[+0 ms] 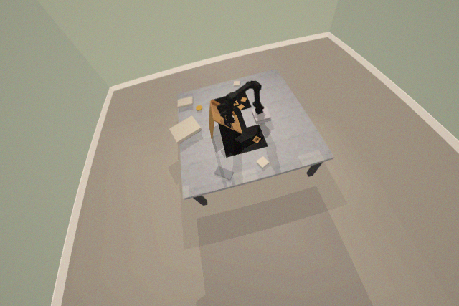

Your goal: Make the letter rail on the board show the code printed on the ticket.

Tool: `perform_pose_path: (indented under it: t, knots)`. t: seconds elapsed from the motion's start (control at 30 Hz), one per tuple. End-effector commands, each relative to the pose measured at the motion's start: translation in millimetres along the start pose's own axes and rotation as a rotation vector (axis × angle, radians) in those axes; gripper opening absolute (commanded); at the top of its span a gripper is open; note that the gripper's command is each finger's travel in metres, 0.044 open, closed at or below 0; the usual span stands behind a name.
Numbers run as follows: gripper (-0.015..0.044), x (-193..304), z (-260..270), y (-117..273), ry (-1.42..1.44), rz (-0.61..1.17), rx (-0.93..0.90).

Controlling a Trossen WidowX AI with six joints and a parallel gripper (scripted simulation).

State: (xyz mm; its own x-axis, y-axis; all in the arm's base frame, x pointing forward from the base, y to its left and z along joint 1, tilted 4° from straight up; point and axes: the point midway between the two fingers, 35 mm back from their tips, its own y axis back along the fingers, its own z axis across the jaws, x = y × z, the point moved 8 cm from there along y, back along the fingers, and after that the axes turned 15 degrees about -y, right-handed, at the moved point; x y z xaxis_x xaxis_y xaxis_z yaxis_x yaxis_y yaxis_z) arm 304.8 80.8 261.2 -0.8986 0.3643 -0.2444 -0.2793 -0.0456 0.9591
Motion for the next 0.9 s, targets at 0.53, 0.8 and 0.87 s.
perform_pose_path:
  t: [0.53,0.8,0.87]
  knots:
    - [0.0000,-6.2,2.9,-9.9,0.004,0.007,-0.001]
    - [0.0000,-7.1,2.6,-10.2,0.004,0.007,-0.001]
    - [0.0000,-7.2,1.6,-9.1,0.004,0.007,-0.001]
